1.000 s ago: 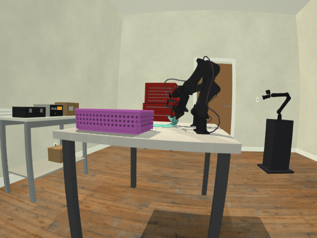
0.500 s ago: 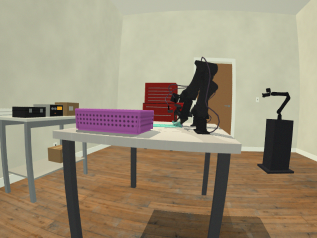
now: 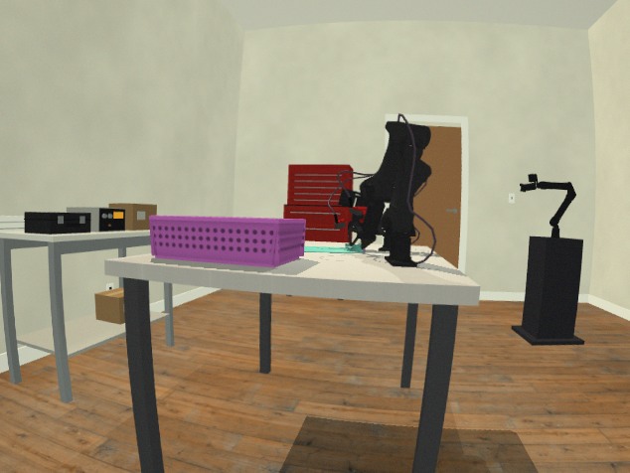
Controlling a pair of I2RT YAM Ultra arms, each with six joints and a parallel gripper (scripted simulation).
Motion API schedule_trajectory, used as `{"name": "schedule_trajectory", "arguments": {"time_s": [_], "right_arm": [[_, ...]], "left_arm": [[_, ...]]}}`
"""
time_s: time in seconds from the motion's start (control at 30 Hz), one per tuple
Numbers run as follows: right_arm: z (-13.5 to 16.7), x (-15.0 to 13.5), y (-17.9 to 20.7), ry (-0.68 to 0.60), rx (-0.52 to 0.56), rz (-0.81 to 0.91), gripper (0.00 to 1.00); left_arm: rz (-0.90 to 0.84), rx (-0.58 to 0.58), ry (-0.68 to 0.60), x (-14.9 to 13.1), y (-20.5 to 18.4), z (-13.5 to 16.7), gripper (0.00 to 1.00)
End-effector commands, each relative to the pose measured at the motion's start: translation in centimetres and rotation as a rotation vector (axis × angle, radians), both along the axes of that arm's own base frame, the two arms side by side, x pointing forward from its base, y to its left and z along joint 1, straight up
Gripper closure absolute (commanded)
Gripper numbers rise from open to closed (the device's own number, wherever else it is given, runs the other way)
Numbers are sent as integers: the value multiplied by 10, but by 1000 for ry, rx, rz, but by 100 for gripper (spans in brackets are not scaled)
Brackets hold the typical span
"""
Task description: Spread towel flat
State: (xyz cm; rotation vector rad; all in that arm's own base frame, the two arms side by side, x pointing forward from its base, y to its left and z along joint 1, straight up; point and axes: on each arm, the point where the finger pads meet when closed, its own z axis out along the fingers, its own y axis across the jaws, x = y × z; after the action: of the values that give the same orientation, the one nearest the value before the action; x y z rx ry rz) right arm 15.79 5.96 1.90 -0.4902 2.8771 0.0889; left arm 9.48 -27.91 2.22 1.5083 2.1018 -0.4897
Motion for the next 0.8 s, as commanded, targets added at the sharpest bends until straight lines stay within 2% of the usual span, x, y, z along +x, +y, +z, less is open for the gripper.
{"name": "schedule_trajectory", "arguments": {"time_s": [0.0,0.27,0.3,0.43,0.47,0.53,0.57,0.63,0.67,0.73,0.77], "right_arm": [[-6,-3,-9,16,-39,-13,100],[-6,-3,-9,16,-39,-13,100],[13,8,3,-56,-14,36,100],[13,9,3,-55,-13,25,100],[21,18,8,-107,7,33,100],[21,18,7,-108,7,26,100],[31,26,12,-162,28,38,100],[31,26,12,-162,28,35,100],[44,36,18,-232,55,43,100],[44,36,18,-232,55,41,100],[60,48,25,-308,88,44,100]], "left_arm": [[-4,55,21,-6,11,-15,100],[-4,55,21,-6,11,-15,100],[21,16,8,6,-4,3,100],[8,7,3,3,-2,3,100],[39,-19,-3,13,-5,19,100],[41,-18,-6,14,-5,19,100],[71,-18,-6,22,-3,29,100],[72,-17,-8,23,-2,29,100],[110,-17,-8,34,1,41,100],[111,-17,-9,34,1,41,100],[156,-17,-8,48,4,56,100]]}}
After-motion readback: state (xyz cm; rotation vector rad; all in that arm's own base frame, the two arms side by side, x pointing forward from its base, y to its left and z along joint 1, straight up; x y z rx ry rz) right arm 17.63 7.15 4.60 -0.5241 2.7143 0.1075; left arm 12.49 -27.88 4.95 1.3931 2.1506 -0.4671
